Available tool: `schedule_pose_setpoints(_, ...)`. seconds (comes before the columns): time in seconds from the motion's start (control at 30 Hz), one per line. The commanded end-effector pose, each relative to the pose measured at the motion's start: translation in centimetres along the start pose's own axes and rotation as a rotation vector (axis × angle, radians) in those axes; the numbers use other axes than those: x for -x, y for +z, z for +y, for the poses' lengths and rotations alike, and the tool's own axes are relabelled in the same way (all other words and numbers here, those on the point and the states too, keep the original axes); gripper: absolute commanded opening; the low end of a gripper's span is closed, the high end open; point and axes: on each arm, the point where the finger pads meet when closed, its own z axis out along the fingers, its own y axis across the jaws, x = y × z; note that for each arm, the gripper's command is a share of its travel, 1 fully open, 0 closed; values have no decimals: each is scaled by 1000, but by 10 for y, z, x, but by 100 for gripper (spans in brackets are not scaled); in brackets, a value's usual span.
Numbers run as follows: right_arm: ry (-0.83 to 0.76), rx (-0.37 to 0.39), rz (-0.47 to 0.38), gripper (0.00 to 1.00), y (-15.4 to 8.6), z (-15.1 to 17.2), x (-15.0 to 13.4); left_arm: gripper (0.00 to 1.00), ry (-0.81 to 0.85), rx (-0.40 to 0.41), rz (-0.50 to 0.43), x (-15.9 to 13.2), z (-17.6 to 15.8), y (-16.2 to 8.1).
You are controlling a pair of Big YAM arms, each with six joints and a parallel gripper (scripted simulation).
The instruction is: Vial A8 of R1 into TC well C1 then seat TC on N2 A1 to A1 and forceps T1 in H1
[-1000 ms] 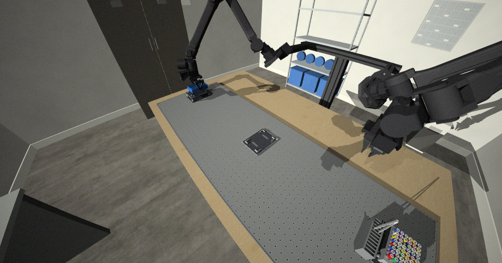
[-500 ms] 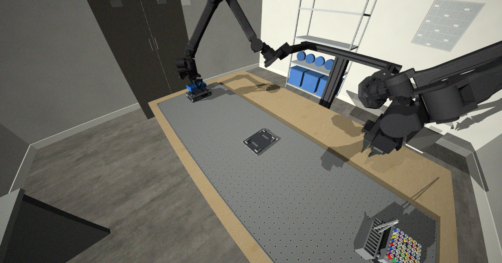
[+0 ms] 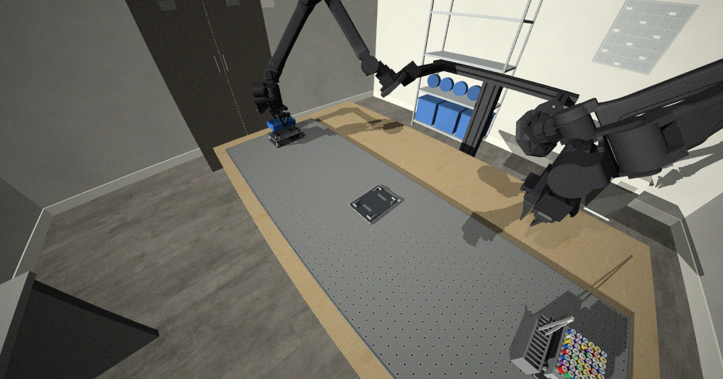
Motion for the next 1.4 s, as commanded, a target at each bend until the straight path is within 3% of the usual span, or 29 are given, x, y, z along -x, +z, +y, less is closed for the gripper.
schedule_pose_setpoints(0.0, -23, -6, -27, 0, -15, -2, 13, 24, -18, 1, -9, 7, 3, -3)
schedule_pose_setpoints(1.37, 7, -23, -43, 0, -17, 2, 14, 24, -18, 1, -9, 7, 3, -3)
